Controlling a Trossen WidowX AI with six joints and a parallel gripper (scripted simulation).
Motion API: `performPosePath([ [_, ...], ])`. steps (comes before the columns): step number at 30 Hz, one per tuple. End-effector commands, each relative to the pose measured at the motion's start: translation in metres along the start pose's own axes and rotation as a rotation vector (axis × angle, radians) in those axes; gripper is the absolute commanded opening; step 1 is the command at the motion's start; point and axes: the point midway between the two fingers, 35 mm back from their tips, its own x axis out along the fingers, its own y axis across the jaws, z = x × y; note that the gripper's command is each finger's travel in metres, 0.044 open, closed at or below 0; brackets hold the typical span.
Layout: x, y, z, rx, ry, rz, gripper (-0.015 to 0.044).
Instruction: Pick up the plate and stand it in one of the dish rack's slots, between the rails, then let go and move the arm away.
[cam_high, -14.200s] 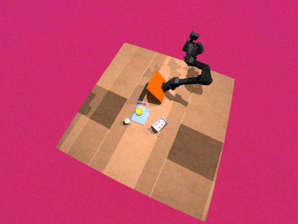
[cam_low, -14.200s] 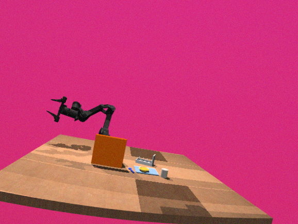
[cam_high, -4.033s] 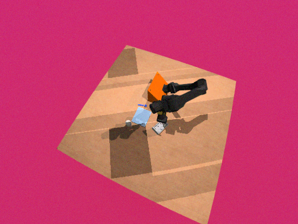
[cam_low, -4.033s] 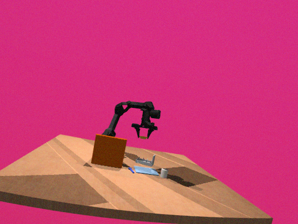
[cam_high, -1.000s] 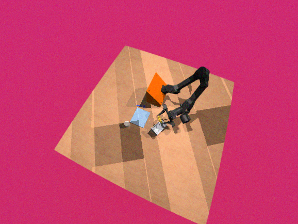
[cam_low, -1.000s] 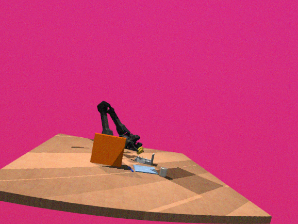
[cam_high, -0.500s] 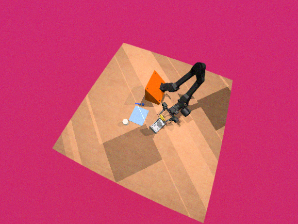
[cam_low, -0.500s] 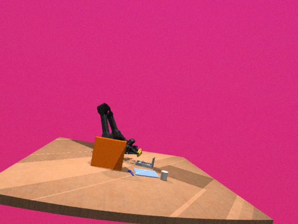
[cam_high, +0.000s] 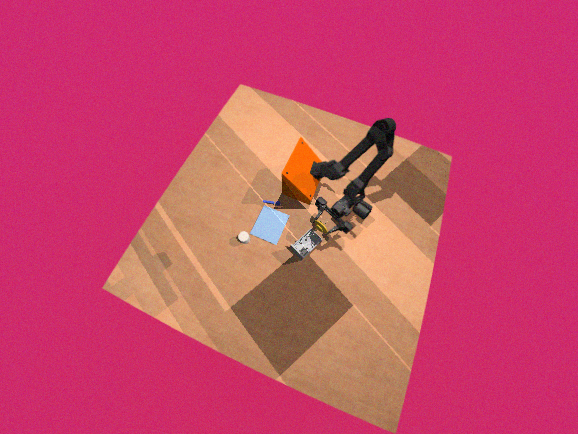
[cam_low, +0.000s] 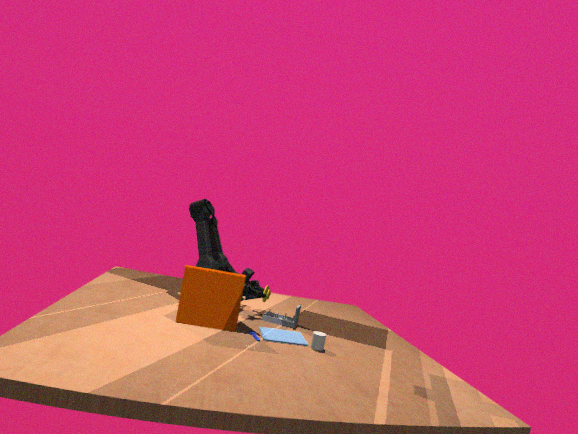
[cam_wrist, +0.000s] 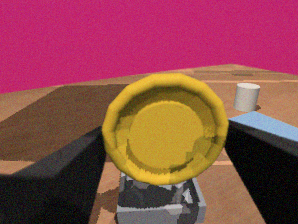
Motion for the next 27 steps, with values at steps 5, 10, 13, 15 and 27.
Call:
performPosePath([
  [5,0.000,0.000,0.001,0.011,-0.013,0.004,0.0000],
  [10,0.004,0.001,-0.006,0.009,-0.010,0.004,0.0000],
  [13,0.006,0.001,-0.011,0.007,-0.009,0.003,0.0000],
  [15,0.008,0.001,-0.013,0.008,-0.008,0.003,0.0000],
  [27,0.022,0.001,-0.026,0.011,-0.007,0.004,0.0000],
])
